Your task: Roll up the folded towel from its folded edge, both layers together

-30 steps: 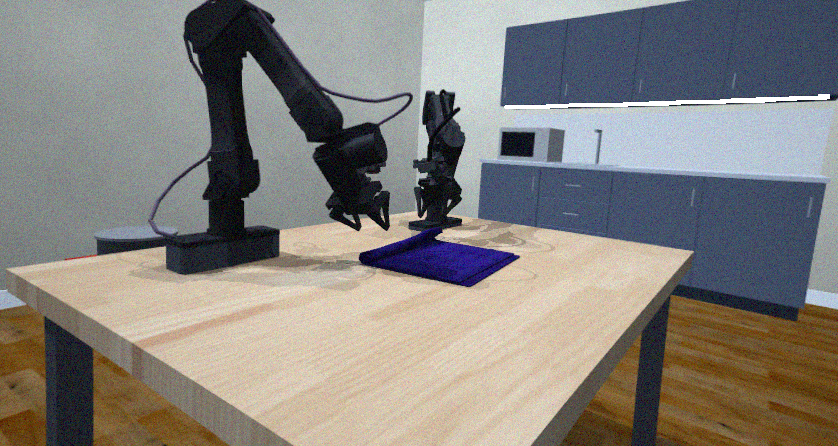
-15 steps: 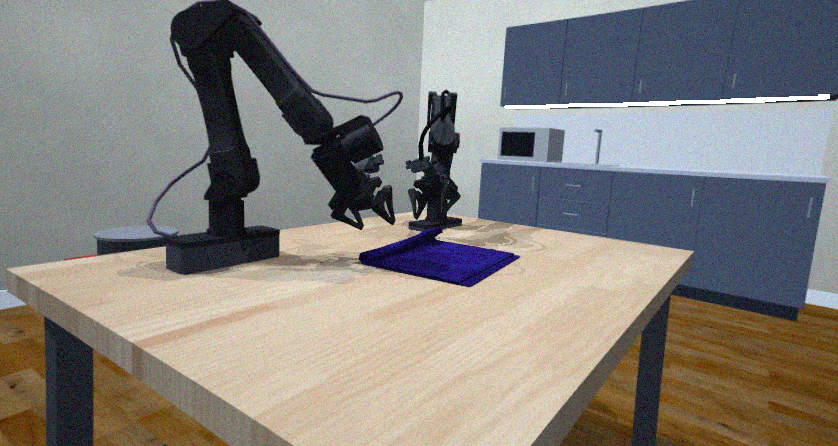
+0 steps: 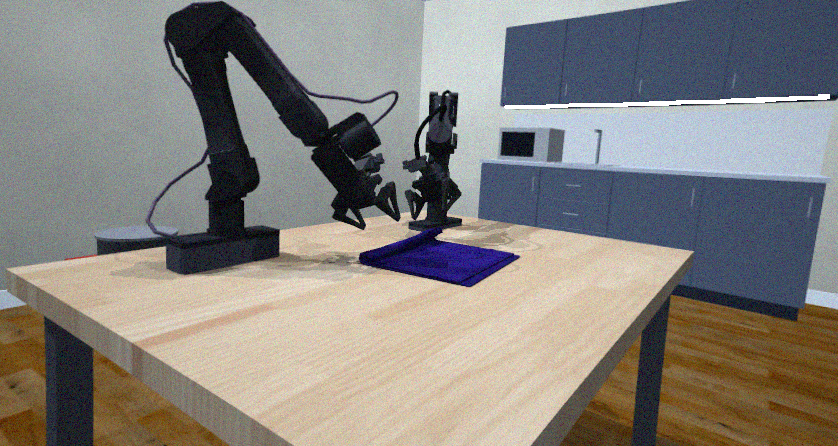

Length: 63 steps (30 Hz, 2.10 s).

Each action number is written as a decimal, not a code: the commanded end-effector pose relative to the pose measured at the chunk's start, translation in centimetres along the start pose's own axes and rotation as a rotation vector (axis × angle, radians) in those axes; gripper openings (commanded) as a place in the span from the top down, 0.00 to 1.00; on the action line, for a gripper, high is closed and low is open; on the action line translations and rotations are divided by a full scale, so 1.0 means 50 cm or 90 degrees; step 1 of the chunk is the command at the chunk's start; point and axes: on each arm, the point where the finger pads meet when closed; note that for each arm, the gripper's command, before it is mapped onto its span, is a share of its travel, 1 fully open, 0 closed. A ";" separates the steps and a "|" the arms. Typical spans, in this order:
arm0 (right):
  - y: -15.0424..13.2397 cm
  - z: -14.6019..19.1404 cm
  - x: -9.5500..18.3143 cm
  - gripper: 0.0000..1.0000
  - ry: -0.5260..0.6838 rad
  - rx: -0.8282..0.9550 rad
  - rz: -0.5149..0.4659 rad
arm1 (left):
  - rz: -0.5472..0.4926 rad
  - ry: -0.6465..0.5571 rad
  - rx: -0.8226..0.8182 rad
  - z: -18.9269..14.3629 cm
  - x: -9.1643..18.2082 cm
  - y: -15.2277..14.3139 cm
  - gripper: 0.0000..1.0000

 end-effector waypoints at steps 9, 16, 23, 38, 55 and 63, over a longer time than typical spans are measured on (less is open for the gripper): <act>0.013 -0.005 0.006 0.02 -0.018 0.003 -0.014 | -0.019 0.027 0.001 0.003 -0.019 -0.001 0.02; 0.013 -0.005 0.006 0.02 -0.018 0.003 -0.014 | -0.019 0.027 0.001 -0.007 -0.036 -0.013 0.02; 0.013 -0.005 0.006 0.02 -0.018 0.003 -0.014 | -0.019 0.027 0.001 -0.027 -0.075 -0.039 0.02; 0.013 -0.005 0.006 0.02 -0.018 0.003 -0.014 | -0.019 0.027 0.001 -0.033 -0.099 -0.048 0.23; 0.013 -0.005 0.006 0.02 -0.018 0.003 -0.014 | -0.019 0.027 0.001 -0.033 -0.099 -0.048 0.87; 0.013 -0.004 0.006 0.02 -0.018 0.003 -0.014 | -0.020 0.018 0.008 -0.033 -0.098 -0.048 0.92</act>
Point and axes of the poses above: on each arm, the point where the finger pads meet when closed, its own x axis back along the fingers, its own z axis across the jaws, y = z × x, and after that the axes turned 9 degrees about -x, right-handed
